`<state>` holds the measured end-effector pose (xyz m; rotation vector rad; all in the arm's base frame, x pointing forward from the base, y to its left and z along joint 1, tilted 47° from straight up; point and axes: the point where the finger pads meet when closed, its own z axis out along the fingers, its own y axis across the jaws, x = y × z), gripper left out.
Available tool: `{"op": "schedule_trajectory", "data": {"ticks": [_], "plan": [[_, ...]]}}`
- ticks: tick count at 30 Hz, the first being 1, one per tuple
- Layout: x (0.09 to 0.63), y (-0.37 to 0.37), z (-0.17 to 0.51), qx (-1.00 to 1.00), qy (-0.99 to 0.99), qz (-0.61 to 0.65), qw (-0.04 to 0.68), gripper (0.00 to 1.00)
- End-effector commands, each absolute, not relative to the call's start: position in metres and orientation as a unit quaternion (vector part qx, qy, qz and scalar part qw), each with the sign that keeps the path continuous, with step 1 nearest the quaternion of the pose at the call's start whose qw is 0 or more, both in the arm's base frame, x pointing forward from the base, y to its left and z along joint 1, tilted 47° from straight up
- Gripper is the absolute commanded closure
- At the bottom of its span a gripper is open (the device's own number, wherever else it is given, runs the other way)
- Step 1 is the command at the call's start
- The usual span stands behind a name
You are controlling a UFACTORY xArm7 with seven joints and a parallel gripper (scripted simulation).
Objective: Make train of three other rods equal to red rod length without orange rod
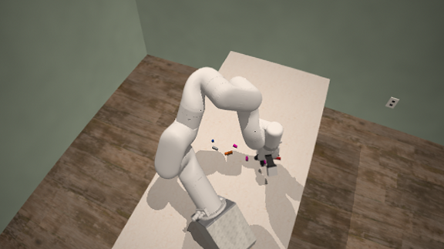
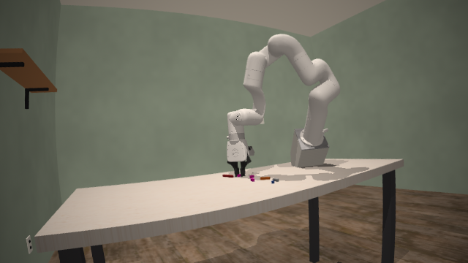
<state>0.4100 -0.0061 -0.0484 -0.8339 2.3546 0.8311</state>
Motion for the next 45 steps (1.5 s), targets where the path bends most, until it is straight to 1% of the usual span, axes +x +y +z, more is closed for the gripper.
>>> {"op": "schedule_trajectory", "data": {"ticks": [1, 11, 12, 45], "plan": [[0.4107, -0.0078, -0.0483, -0.306, 0.866, 0.304, 0.252, 0.76], [0.4107, -0.0078, -0.0483, -0.306, 0.866, 0.304, 0.252, 0.76], [0.4107, -0.0078, -0.0483, -0.306, 0.866, 0.304, 0.252, 0.96], [0.4107, -0.0078, -0.0483, -0.306, 0.866, 0.304, 0.252, 0.96]]}}
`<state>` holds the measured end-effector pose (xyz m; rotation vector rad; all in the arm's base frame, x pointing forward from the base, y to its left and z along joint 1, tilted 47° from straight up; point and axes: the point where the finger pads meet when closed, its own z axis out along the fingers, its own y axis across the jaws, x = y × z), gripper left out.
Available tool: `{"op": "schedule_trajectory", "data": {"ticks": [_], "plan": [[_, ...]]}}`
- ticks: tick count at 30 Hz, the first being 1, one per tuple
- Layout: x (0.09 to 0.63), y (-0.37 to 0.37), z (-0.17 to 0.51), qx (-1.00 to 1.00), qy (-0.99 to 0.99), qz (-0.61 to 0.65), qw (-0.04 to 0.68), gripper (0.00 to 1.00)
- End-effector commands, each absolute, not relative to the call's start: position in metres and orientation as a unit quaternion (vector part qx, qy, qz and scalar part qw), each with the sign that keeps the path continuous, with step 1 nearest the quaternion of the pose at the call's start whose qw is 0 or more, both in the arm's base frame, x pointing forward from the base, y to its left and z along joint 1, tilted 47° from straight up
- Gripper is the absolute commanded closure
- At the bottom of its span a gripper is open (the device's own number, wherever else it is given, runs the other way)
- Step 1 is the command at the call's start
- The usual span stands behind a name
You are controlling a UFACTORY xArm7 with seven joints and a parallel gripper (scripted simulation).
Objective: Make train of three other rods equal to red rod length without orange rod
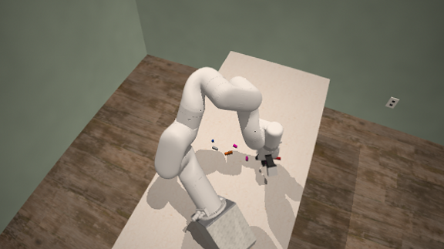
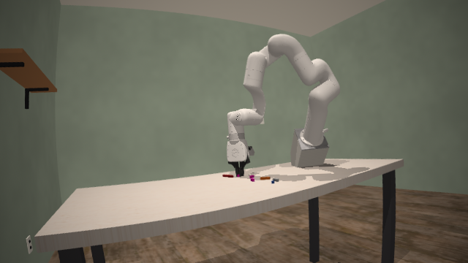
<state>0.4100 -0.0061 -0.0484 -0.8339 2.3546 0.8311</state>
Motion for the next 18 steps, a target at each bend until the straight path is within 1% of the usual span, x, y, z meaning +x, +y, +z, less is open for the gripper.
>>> {"op": "schedule_trajectory", "data": {"ticks": [1, 10, 18], "plan": [[0.411, -0.008, -0.048, -0.306, 0.866, 0.304, 0.252, 0.96], [0.405, -0.023, -0.033, -0.306, 0.866, 0.304, 0.252, 0.96], [0.391, -0.062, 0.007, -0.306, 0.866, 0.304, 0.252, 0.96]]}}
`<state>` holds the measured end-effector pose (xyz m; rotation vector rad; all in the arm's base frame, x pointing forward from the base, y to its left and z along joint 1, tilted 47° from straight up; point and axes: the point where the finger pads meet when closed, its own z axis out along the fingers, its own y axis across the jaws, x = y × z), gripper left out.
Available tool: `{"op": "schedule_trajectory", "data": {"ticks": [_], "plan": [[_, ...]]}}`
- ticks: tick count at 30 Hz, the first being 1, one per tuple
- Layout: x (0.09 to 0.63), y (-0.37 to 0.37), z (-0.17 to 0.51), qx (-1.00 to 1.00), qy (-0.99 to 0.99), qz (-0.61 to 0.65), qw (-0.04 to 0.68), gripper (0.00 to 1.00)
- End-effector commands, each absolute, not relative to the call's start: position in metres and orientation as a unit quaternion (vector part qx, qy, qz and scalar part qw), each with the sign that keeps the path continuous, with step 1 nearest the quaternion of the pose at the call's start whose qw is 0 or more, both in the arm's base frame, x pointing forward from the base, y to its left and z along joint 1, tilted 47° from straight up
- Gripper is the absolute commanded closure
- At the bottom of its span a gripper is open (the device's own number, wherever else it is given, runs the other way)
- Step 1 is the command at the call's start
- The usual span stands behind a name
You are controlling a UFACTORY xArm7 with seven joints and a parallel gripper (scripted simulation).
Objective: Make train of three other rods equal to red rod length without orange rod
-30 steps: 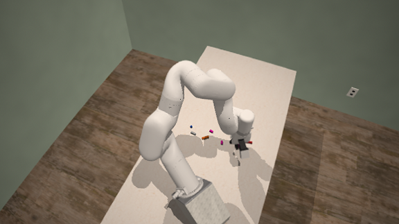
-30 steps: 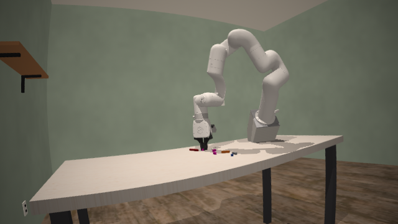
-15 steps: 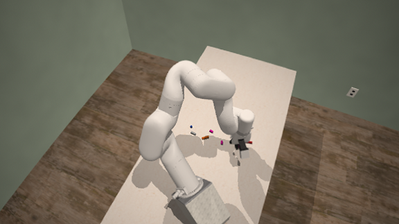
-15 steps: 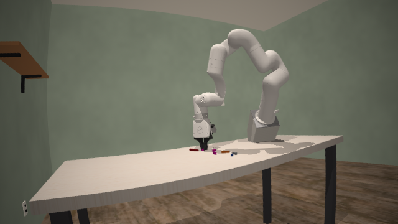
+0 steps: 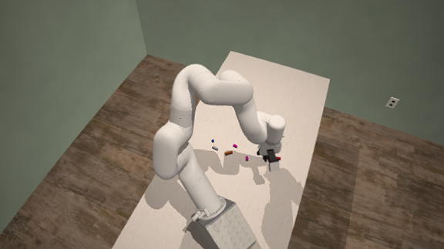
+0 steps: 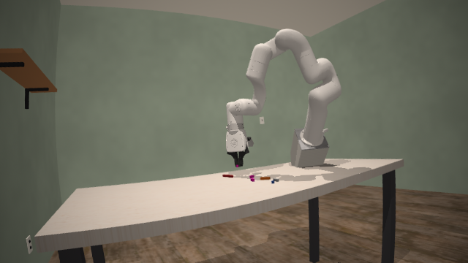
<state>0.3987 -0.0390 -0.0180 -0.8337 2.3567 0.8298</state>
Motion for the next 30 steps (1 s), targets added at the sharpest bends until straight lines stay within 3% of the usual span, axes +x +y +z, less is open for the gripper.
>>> {"op": "schedule_trajectory", "data": {"ticks": [1, 20, 30], "plan": [[0.389, -0.066, 0.011, -0.306, 0.866, 0.304, 0.252, 0.96], [0.386, -0.076, 0.021, -0.312, 0.864, 0.302, 0.254, 0.96], [0.386, -0.069, 0.027, -0.418, 0.818, 0.268, 0.290, 0.96]]}}
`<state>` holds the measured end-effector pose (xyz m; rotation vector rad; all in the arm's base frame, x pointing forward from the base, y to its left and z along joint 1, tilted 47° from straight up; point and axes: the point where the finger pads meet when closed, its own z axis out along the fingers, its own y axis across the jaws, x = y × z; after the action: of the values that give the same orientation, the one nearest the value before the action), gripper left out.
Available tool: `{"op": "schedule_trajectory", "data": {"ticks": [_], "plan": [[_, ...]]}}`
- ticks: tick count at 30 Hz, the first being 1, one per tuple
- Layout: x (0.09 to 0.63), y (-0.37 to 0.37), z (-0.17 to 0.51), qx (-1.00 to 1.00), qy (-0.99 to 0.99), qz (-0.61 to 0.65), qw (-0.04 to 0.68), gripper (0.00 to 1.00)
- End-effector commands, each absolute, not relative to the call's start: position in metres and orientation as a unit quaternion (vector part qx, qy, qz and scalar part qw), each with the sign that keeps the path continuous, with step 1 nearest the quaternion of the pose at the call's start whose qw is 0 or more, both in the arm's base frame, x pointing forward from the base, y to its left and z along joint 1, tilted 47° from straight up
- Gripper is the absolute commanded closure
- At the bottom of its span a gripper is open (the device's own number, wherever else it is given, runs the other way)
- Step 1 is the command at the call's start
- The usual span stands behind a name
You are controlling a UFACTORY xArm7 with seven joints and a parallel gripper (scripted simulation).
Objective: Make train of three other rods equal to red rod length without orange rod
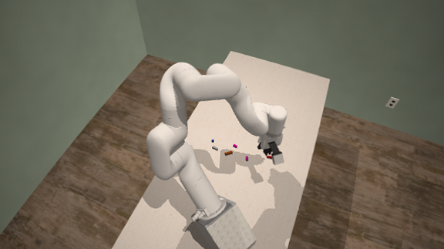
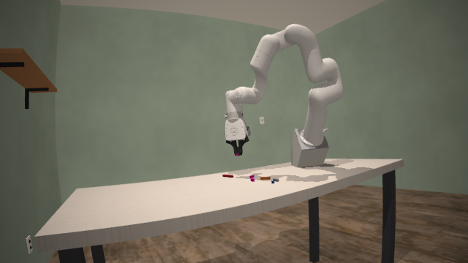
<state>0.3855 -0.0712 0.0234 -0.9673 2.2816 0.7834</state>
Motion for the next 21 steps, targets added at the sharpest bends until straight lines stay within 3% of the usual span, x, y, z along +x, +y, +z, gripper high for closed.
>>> {"op": "schedule_trajectory", "data": {"ticks": [1, 21], "plan": [[0.386, -0.069, 0.028, -0.427, 0.814, 0.265, 0.293, 0.96], [0.385, -0.053, 0.043, -0.640, 0.659, 0.171, 0.356, 0.96]]}}
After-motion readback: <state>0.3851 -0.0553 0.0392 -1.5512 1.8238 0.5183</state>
